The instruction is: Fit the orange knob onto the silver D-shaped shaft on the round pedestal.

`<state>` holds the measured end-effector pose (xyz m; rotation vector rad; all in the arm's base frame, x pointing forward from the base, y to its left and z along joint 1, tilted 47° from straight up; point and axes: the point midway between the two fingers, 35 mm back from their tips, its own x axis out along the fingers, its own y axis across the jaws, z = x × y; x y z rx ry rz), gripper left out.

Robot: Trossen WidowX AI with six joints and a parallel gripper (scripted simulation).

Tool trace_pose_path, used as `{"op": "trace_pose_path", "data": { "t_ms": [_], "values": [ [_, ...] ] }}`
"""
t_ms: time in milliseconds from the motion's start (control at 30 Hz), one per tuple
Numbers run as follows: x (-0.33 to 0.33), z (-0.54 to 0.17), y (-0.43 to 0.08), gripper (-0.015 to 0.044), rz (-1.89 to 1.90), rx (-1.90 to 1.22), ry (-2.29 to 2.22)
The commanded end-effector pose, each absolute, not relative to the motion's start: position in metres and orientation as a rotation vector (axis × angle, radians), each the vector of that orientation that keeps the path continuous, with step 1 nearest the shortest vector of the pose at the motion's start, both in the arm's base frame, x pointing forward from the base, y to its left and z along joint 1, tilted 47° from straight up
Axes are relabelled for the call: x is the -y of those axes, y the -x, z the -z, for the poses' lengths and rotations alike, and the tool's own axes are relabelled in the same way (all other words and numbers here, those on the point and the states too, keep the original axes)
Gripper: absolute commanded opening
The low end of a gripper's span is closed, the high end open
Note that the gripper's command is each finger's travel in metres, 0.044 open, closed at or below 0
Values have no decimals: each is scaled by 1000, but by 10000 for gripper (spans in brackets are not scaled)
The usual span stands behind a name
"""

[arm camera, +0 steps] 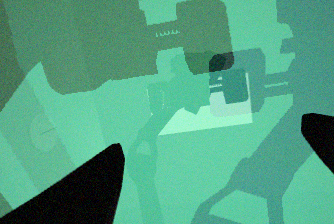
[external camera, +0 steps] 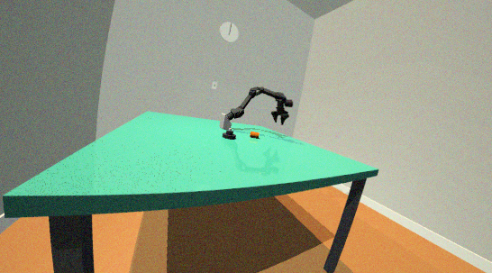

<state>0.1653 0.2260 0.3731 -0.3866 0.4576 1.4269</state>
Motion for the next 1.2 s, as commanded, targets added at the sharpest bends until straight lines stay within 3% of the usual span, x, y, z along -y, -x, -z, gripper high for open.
{"op": "trace_pose_path", "data": {
  "t_ms": [0,567,1000,1167],
  "values": [
    [-205,-321,-212,440,-1141,-909,-42],
    [-108,-201,-276,440,-29,-1572,-1237],
    [-33,-128,-267,440,1122,-1596,-2169],
    [-30,-124,-267,440,1189,-1583,-2213]
  ]
}}
